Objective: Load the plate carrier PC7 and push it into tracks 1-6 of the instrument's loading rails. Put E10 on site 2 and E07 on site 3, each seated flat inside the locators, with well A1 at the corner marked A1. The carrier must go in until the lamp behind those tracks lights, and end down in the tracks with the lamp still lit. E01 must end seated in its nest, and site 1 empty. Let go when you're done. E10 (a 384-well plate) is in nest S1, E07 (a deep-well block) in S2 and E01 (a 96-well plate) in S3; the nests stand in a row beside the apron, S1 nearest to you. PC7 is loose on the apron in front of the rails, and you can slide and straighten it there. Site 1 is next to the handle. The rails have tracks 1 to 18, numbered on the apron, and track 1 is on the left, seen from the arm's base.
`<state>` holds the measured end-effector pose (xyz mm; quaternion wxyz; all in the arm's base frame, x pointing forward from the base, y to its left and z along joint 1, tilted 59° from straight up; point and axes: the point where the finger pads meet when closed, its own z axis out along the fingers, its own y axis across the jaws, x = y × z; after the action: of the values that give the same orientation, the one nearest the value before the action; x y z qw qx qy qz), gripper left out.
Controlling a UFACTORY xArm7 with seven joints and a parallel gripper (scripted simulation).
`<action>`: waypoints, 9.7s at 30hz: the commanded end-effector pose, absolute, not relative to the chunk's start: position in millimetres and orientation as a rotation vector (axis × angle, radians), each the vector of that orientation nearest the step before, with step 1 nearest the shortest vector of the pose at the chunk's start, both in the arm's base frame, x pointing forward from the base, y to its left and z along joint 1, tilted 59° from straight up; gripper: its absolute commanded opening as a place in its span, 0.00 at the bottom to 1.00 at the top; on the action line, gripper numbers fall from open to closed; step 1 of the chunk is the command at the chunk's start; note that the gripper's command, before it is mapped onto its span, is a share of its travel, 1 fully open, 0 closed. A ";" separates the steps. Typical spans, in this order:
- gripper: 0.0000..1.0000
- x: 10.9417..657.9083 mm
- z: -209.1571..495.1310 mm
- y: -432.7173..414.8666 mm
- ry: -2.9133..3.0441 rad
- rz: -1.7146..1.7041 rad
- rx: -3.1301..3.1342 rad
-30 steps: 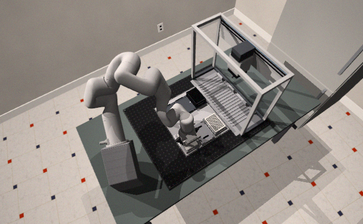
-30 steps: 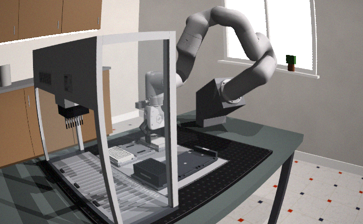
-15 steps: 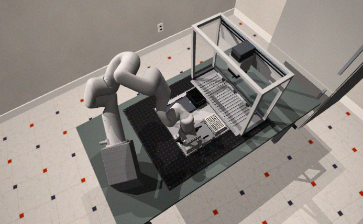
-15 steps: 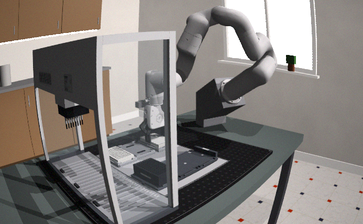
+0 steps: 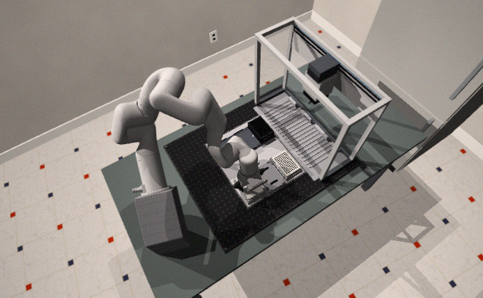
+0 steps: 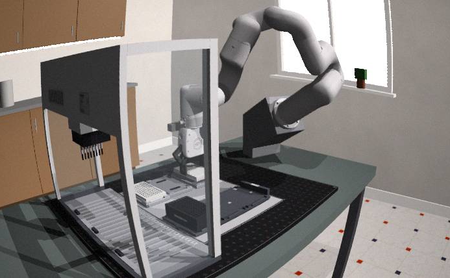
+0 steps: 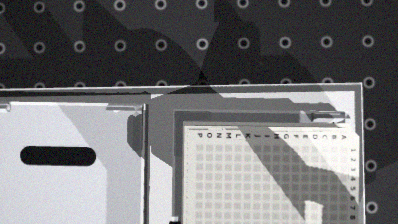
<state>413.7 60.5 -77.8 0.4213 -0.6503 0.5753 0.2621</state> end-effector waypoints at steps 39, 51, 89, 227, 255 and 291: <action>0.00 409.3 -59.3 27.4 1.444 0.653 -1.629; 0.00 406.3 -49.1 10.4 1.444 0.652 -1.629; 0.00 400.1 -27.3 -25.9 1.444 0.652 -1.628; 0.00 476.0 159.1 160.4 1.407 0.630 -1.652; 0.00 479.5 146.9 180.6 1.407 0.630 -1.652; 0.00 481.5 140.1 192.1 1.407 0.630 -1.652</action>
<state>480.0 193.1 140.3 0.4264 -0.6620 0.5619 0.2536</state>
